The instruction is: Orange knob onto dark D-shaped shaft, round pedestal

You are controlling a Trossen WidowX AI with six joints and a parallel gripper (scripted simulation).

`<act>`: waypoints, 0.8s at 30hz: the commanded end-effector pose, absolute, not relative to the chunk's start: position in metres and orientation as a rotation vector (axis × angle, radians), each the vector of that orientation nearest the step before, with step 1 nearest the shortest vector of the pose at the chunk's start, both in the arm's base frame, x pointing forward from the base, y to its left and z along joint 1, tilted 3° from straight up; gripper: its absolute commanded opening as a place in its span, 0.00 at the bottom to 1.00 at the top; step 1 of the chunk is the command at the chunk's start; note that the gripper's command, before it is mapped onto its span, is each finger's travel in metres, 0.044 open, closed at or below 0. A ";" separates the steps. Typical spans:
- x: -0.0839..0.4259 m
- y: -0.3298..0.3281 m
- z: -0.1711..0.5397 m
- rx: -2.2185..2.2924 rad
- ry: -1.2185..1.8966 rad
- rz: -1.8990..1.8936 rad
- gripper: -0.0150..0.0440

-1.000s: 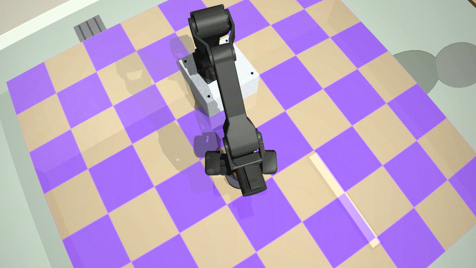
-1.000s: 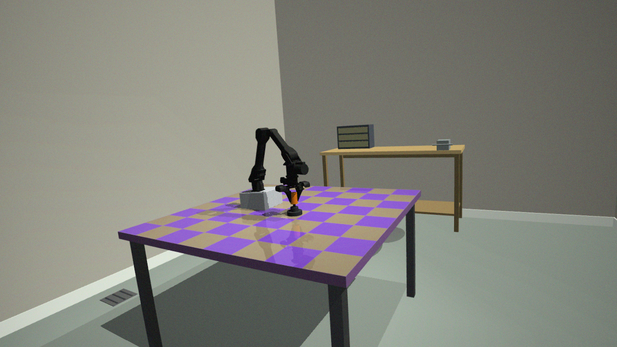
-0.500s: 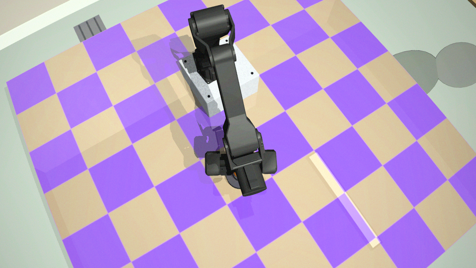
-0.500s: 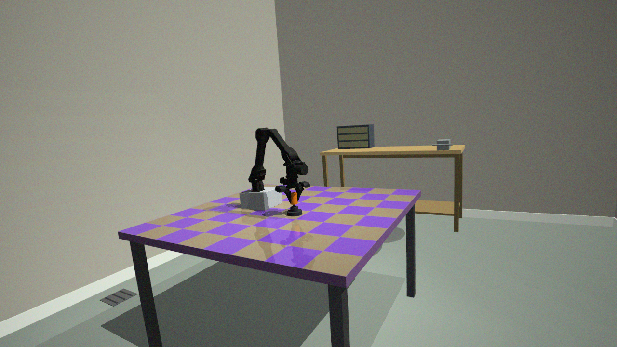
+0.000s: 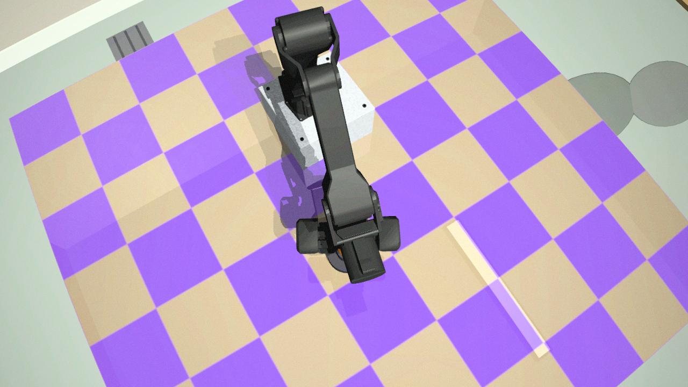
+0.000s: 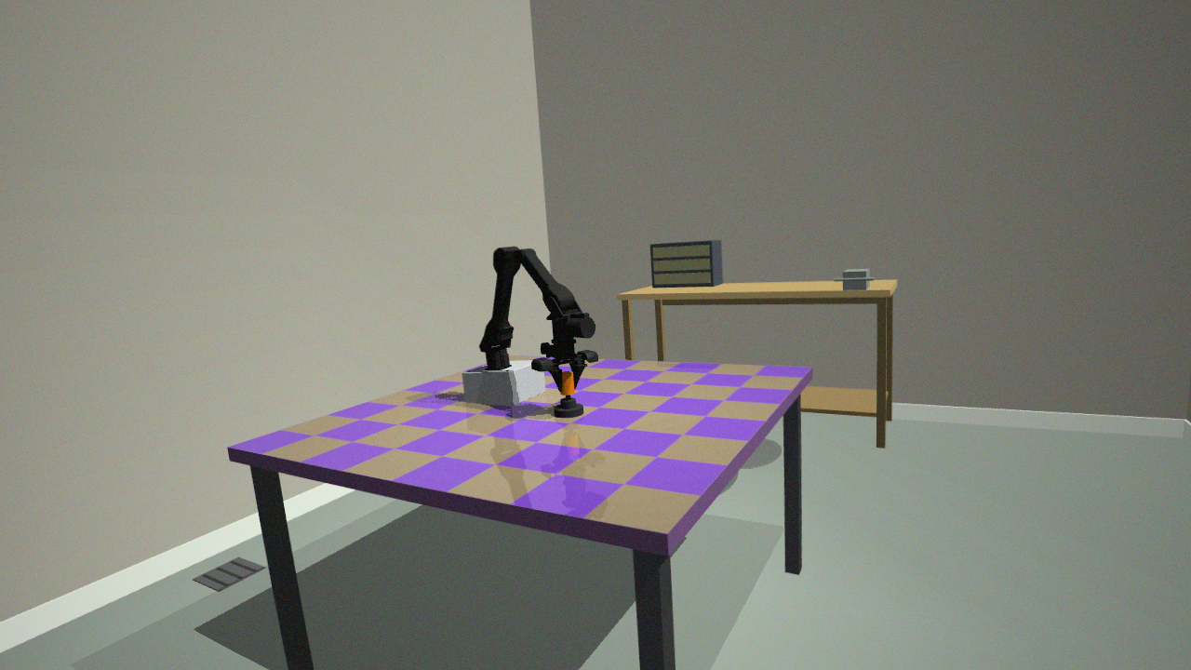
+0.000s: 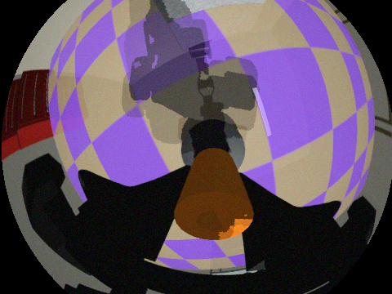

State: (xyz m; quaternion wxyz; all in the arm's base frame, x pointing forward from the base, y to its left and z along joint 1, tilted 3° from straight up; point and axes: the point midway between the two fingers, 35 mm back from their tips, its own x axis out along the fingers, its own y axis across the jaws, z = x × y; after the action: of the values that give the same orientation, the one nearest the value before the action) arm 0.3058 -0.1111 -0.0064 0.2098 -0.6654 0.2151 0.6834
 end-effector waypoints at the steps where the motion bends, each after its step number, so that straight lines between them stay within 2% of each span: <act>1: 0.306 -0.112 -0.003 -1.854 0.599 1.903 0.25; 8: 0.306 -0.112 -0.002 -1.739 0.746 1.784 0.25; 24: 0.304 -0.112 -0.007 -0.956 1.371 0.978 0.25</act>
State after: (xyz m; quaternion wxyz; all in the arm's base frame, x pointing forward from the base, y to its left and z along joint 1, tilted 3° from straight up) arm 0.3044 -0.1112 -0.0060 0.5074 -0.4784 0.5205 0.4927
